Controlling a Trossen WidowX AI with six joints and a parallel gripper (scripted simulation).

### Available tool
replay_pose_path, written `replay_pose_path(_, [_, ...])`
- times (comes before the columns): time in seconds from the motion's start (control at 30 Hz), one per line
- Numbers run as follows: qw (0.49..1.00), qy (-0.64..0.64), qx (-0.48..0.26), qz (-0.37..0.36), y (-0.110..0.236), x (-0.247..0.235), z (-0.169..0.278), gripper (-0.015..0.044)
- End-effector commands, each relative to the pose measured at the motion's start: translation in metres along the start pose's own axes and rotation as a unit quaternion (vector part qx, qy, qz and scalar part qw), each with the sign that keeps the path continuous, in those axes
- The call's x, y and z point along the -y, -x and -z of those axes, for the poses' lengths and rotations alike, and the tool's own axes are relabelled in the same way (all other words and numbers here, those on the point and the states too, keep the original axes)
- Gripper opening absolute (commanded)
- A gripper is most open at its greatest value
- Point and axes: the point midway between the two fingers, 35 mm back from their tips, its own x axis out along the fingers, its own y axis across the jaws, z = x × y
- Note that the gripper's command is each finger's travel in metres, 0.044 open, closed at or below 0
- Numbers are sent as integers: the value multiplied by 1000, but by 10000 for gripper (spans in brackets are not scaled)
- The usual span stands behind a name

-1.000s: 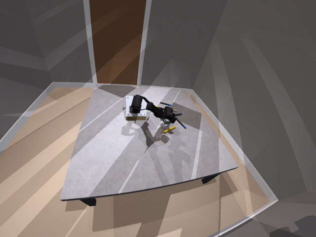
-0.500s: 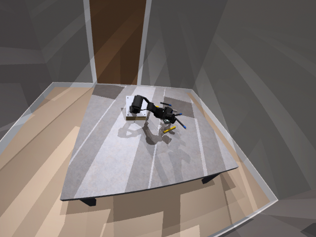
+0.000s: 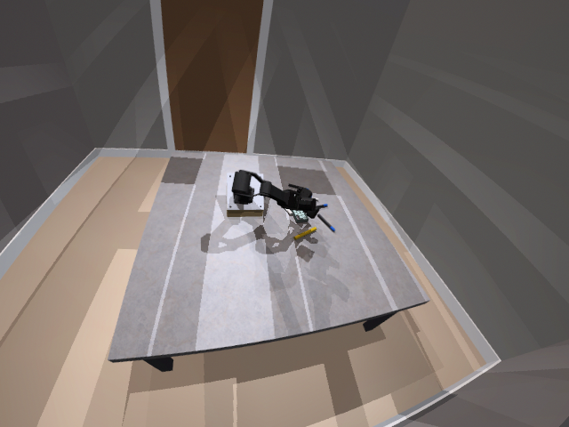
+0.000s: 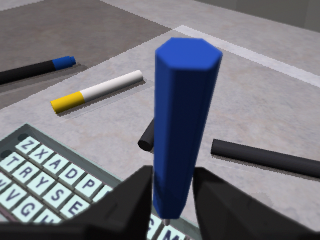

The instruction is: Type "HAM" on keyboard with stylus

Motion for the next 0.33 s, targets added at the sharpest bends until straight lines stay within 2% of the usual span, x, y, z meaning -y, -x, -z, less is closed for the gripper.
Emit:
replay_pose_path(0.0, [1000,-2,1,6,6,4,-9,81])
replay_pose_path(0.3, [1000,0,0,2,4,1,-7,81])
